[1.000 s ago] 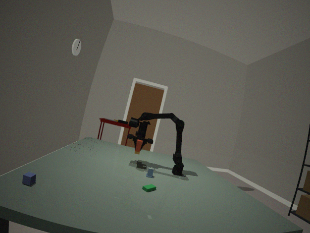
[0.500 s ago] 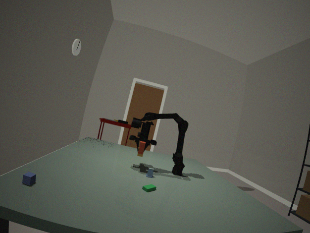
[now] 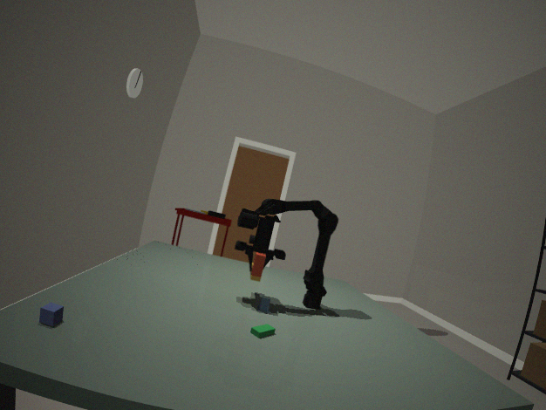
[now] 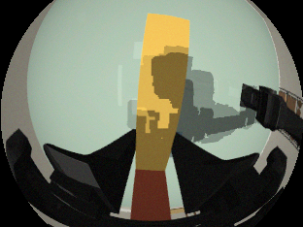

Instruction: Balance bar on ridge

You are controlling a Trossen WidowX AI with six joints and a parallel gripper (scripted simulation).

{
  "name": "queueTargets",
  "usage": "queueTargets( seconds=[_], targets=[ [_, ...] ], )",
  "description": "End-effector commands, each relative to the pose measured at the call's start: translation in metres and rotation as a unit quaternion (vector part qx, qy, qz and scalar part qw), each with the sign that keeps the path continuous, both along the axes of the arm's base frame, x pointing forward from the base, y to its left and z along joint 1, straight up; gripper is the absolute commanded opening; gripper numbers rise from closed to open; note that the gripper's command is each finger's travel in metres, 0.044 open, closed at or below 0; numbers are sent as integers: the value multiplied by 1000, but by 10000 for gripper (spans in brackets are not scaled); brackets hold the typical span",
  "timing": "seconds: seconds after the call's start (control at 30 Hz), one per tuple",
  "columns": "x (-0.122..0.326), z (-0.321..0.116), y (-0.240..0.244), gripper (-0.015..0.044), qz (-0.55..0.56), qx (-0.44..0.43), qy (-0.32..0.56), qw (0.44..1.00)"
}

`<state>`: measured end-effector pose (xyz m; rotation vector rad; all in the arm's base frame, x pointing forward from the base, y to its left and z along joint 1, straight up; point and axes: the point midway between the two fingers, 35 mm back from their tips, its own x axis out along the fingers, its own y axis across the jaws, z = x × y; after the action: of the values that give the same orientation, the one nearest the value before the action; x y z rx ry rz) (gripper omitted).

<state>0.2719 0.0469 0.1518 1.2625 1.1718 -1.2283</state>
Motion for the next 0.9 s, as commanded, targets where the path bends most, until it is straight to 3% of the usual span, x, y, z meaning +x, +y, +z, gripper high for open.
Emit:
queueTargets(
  seconds=[0.0, 0.5, 0.87],
  targets=[
    [-10, 0, 13, 0, 1, 0, 0, 1000],
    [-47, -3, 53, 0, 9, 2, 1, 1000],
    [-49, -15, 56, 0, 10, 2, 1, 1000]
  ],
)
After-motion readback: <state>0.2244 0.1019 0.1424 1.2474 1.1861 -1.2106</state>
